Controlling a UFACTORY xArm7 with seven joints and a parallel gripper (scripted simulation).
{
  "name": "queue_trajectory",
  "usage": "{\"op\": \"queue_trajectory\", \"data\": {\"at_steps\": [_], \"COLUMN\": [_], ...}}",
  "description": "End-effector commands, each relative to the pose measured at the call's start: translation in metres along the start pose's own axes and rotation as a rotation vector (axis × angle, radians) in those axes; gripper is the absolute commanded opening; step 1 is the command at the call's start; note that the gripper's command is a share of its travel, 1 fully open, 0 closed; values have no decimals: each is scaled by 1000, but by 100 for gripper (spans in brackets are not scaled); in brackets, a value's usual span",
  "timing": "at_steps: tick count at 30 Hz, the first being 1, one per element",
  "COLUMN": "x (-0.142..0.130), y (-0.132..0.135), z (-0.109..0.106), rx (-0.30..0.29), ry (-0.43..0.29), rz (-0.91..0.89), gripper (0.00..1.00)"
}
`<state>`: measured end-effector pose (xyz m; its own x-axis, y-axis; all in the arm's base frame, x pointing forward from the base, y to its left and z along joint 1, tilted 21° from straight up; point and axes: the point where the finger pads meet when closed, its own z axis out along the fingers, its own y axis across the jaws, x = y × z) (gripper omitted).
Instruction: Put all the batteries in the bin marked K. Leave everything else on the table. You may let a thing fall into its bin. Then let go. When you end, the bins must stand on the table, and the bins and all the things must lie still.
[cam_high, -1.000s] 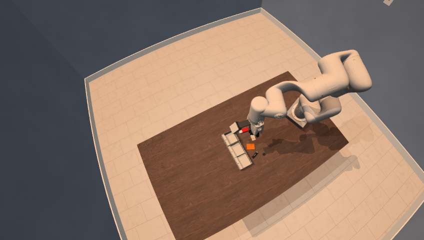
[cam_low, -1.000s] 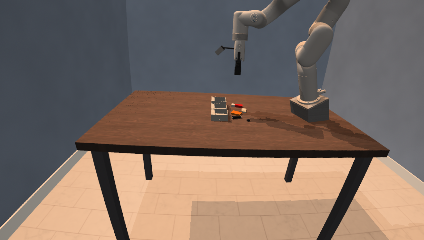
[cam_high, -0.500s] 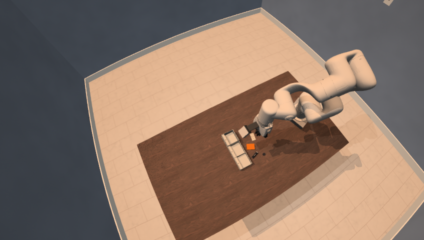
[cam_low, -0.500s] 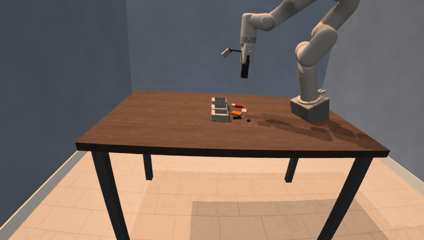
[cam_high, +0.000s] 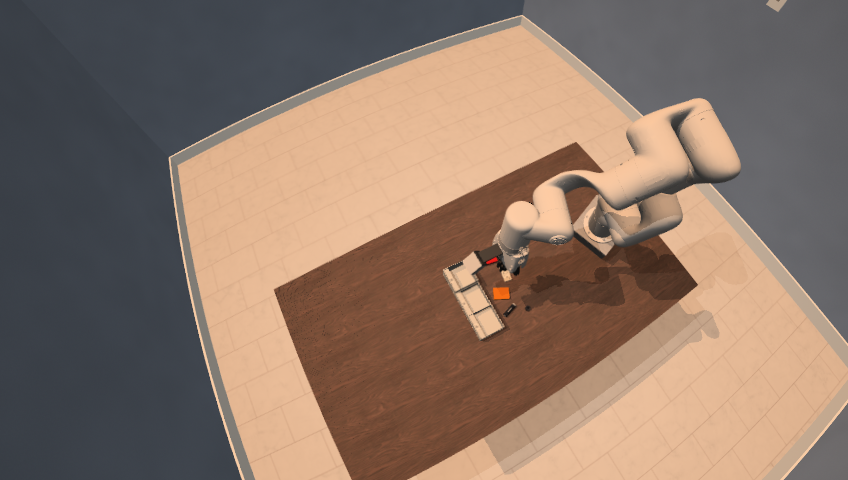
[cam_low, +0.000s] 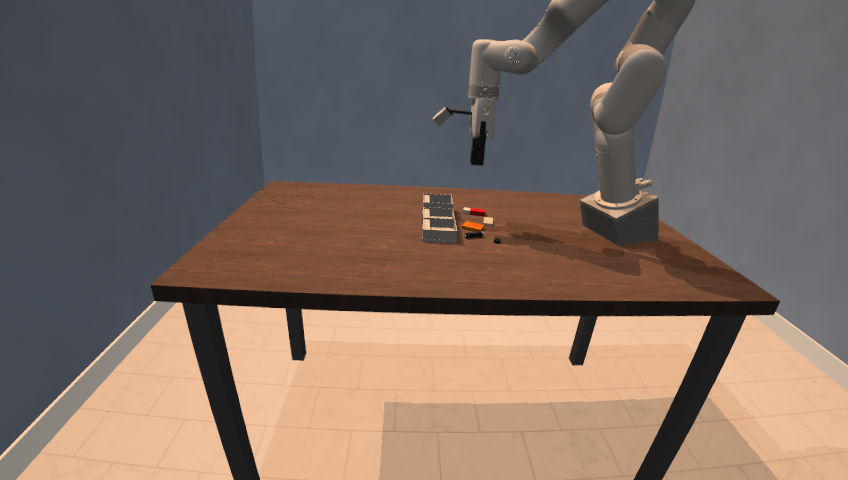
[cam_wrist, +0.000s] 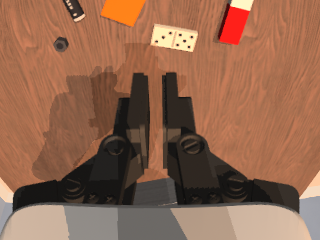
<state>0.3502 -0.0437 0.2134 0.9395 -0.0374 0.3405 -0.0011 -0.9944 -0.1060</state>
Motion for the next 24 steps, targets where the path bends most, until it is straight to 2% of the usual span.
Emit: {"op": "queue_trajectory", "data": {"at_steps": [1,5,7,15,24], "x": [29,48,48,86,86], "y": [21,38,38,72,73], "z": [28,50,50,93,94], "rx": [2,2,2,2,2], "ry": [4,4,4,4,4], "rz": [-1,-1,-1,-1,-1], "gripper": [7,7,7,7,7]}}
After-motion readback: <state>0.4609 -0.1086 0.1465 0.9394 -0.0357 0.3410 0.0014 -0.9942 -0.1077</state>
